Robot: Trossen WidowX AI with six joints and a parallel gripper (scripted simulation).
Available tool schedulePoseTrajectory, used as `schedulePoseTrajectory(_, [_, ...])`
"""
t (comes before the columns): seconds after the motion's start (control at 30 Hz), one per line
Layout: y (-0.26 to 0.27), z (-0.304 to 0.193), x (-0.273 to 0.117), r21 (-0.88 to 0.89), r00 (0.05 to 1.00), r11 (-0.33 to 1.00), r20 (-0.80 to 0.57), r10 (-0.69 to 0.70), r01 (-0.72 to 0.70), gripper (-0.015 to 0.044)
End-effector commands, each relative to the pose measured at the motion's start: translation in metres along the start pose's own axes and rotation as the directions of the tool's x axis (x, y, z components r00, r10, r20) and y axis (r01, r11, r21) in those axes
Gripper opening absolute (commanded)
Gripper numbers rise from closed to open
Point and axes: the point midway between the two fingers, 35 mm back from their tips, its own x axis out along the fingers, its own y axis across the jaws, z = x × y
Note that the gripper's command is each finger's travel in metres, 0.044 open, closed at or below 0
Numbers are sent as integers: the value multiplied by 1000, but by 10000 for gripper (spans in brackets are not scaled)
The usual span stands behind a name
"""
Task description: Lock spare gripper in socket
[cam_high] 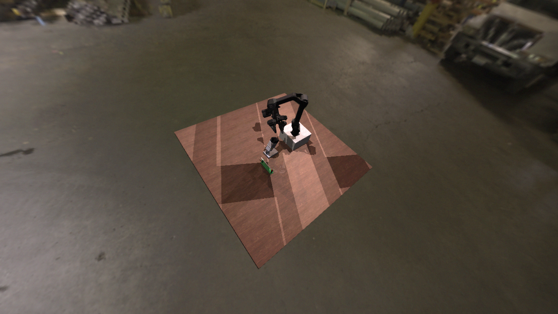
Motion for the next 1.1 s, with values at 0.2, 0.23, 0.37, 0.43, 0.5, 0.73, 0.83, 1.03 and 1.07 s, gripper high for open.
schedulePoseTrajectory(0.2, [0, 7, 14, 4, 1000, 1000, -13, 10, -10, 361])
schedulePoseTrajectory(0.23, [0, 12, 22, 6, 1000, 1000, -21, 13, -13, 335])
schedulePoseTrajectory(0.37, [0, 40, 53, 6, 1000, 1000, -16, 2, -2, 230])
schedulePoseTrajectory(0.43, [2, 55, 65, 5, 1000, 1000, 6, -8, 8, 180])
schedulePoseTrajectory(0.5, [3, 61, 69, 4, 1000, 1000, 17, -11, 11, 180])
schedulePoseTrajectory(0.73, [-13, 41, 79, 120, 977, 978, -109, 181, -168, 180])
schedulePoseTrajectory(0.83, [-27, 22, 90, 216, 917, 935, -228, 328, -281, 180])
schedulePoseTrajectory(1.03, [-57, -8, 131, 348, 734, 854, -444, 514, -387, 180])
schedulePoseTrajectory(1.07, [-61, -13, 138, 365, 697, 845, -483, 530, -391, 180])
